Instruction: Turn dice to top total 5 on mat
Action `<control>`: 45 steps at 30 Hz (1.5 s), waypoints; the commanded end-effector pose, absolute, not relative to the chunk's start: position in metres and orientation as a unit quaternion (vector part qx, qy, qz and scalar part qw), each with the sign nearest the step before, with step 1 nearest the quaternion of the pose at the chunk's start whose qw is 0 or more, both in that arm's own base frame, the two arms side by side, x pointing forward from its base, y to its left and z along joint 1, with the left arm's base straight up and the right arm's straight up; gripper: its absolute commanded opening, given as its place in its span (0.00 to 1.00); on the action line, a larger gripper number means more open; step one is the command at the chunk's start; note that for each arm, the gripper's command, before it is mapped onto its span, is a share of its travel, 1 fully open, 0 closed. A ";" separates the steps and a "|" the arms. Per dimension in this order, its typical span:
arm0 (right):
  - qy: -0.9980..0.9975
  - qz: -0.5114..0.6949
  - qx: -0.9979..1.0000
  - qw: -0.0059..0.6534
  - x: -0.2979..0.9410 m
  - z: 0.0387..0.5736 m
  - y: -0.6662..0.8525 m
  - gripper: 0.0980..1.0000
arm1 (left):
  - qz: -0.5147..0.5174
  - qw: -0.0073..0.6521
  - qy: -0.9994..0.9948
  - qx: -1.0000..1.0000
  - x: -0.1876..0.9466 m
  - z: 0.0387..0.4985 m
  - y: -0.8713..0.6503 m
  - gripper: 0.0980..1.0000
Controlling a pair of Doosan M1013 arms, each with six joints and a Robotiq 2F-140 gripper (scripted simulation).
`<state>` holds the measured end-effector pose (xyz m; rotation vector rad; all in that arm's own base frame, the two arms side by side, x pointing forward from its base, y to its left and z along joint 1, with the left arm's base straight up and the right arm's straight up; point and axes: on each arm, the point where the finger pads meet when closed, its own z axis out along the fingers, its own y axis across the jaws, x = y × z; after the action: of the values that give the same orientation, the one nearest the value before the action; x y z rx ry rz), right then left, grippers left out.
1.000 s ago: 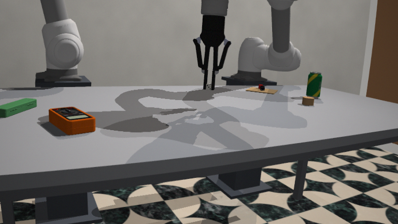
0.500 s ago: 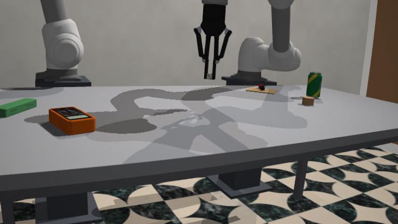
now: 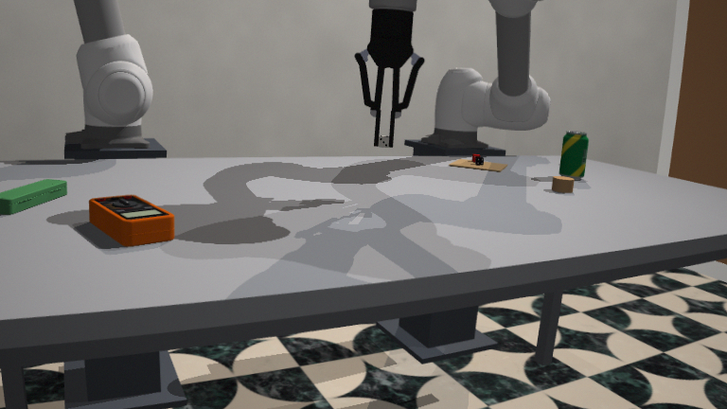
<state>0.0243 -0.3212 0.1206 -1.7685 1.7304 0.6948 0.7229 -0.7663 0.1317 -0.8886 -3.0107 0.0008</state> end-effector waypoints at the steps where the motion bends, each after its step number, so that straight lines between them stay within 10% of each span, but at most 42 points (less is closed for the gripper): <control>1: 0.646 0.259 -0.660 0.282 0.024 0.121 -0.322 1.00 | 0.000 0.000 -0.975 -0.220 0.725 0.130 -0.766 0.09; 45: 0.646 0.259 -0.660 0.282 0.024 0.121 -0.322 1.00 | -0.065 -0.084 -0.991 -0.086 0.753 0.109 -0.733 0.09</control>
<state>0.0243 -0.3212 0.1206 -1.7685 1.7304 0.6948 0.7476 -0.7388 0.1100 -0.3241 -3.2502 -0.1755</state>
